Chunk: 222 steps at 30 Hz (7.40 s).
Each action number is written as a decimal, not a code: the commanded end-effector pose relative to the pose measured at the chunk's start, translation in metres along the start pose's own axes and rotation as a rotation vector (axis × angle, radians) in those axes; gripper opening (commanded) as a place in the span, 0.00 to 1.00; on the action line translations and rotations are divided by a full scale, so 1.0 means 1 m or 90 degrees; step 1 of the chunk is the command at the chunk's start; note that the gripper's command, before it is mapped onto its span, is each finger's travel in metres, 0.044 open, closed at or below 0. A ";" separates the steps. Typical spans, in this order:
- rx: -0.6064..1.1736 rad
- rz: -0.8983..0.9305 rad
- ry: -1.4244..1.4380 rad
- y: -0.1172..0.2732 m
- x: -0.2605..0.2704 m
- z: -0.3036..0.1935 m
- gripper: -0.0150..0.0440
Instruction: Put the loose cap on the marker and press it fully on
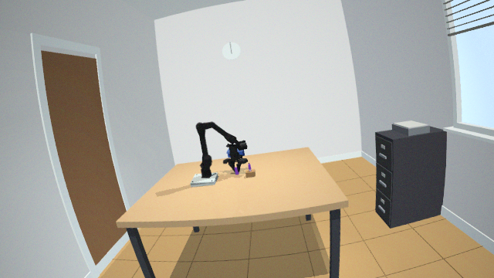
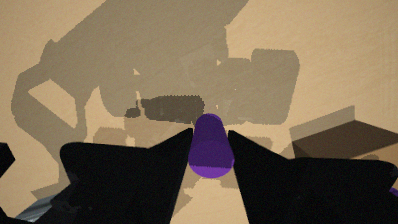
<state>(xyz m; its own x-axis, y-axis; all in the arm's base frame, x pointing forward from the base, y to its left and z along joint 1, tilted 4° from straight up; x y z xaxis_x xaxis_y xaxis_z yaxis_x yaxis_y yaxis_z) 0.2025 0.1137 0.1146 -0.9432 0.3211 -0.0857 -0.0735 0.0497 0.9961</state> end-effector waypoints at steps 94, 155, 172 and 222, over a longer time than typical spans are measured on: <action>0.001 -0.005 0.002 0.107 -0.131 -0.031 0.25; 0.000 -0.004 0.000 0.057 -0.131 -0.031 1.00; 0.000 -0.004 -0.147 0.130 -0.130 -0.031 0.82; -0.002 -0.004 -0.716 0.083 -0.127 -0.031 0.25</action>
<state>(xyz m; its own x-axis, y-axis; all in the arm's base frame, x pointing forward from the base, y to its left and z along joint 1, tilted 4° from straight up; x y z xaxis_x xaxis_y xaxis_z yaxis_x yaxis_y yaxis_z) 0.3064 0.0485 0.2163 -0.1133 0.9918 -0.0587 -0.0844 0.0492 0.9952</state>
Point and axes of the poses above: the point midway between the two fingers, 35 mm back from their tips, its own y axis back along the fingers, its own x axis across the jaws, z = x × y, the point moved 9 cm from there along y, back along the fingers, and after that the axes turned 1 degree about y, right-handed, at the moved point
